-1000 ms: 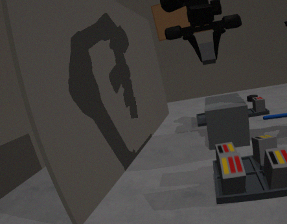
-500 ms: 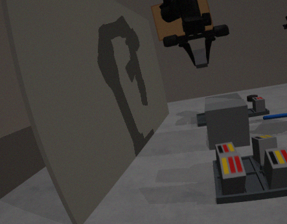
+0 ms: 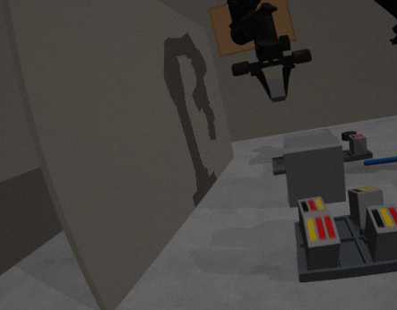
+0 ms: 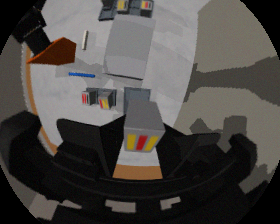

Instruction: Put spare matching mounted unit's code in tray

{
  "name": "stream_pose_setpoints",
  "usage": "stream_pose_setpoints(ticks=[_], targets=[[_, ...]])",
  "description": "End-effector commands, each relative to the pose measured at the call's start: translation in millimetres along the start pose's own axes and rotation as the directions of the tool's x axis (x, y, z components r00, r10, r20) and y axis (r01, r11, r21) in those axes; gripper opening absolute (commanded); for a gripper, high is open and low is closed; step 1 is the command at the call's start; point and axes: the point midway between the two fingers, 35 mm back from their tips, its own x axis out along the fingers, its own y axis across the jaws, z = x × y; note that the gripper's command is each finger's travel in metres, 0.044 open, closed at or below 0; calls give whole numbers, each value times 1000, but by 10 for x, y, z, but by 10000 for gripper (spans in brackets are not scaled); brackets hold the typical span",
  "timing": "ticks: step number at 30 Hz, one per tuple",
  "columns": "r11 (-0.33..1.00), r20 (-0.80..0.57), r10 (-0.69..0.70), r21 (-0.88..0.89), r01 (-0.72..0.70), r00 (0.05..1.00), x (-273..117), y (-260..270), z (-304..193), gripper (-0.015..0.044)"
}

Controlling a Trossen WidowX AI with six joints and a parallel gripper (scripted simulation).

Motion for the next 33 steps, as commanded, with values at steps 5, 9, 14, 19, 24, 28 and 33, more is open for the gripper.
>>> stream_pose_setpoints(ticks=[5, 9, 14, 19, 24, 28, 33], targets=[[1000, 5, -3, -14, 3, 1000, 102, 33, -343, 0], [1000, 5, -3, -14, 3, 1000, 108, 32, -342, 0], [1000, 4, -3, -14, 3, 1000, 155, 23, -347, 0], [1000, 4, -3, -14, 3, 1000, 203, 14, -352, 0], [1000, 3, -3, -14, 3, 1000, 252, 5, -357, 0], [1000, 3, -3, -14, 3, 1000, 291, -1, -360, 0], [1000, 3, -3, -14, 3, 1000, 340, -9, -364, 0]])
